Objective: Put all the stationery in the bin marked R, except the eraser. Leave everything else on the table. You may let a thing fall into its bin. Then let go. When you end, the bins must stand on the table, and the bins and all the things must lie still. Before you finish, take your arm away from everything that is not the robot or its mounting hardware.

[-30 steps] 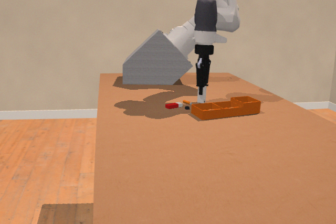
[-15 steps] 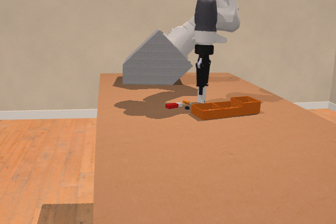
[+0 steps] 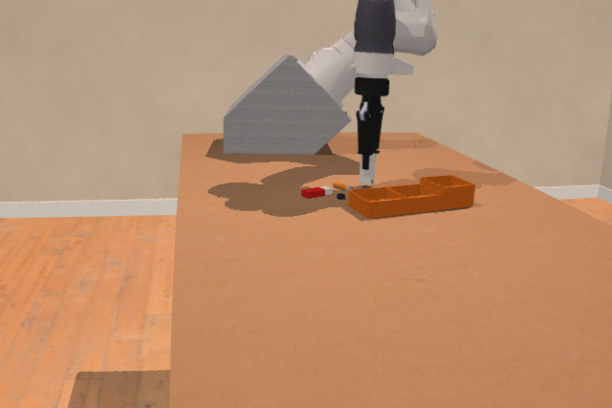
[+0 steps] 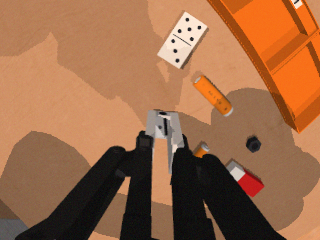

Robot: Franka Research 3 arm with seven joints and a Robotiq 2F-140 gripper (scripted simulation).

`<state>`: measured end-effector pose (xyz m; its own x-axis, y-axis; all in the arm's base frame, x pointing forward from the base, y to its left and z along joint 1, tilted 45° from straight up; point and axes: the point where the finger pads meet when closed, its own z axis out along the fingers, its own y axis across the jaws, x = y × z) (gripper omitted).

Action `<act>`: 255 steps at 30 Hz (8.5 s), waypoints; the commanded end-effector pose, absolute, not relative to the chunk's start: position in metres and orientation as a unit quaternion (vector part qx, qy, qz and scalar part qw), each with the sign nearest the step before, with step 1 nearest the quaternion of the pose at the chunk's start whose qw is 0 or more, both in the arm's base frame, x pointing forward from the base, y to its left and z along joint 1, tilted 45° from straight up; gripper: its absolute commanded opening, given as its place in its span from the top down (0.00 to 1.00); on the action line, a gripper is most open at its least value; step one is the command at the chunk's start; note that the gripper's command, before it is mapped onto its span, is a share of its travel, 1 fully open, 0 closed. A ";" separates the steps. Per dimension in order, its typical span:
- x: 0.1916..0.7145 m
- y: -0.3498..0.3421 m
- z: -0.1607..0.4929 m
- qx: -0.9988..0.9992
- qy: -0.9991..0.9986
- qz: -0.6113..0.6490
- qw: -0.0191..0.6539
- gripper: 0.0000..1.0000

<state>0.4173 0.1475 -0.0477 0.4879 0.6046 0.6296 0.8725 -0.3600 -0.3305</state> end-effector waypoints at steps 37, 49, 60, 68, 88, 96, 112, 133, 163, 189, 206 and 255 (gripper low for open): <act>0.414 0.111 -0.010 -0.798 -0.464 -0.204 0.327 0.94; 0.414 0.111 -0.010 -0.798 -0.464 -0.204 0.327 0.94; 0.414 0.111 -0.010 -0.798 -0.464 -0.204 0.327 0.94; 0.414 0.111 -0.010 -0.798 -0.464 -0.204 0.327 0.94; 0.414 0.111 -0.010 -0.798 -0.464 -0.204 0.327 0.94; 0.414 0.111 -0.010 -0.798 -0.464 -0.204 0.327 0.94; 0.414 0.111 -0.010 -0.798 -0.464 -0.204 0.327 0.94; 0.420 0.109 -0.003 -0.798 -0.464 -0.204 0.327 0.94; 0.518 0.198 0.090 -0.685 -0.618 -0.270 0.276 0.94; 0.522 0.204 0.096 -0.547 -0.743 -0.317 0.219 0.94; 0.524 0.215 0.088 -0.547 -0.743 -0.317 0.219 0.94; 0.530 0.243 0.063 -0.547 -0.743 -0.317 0.219 0.82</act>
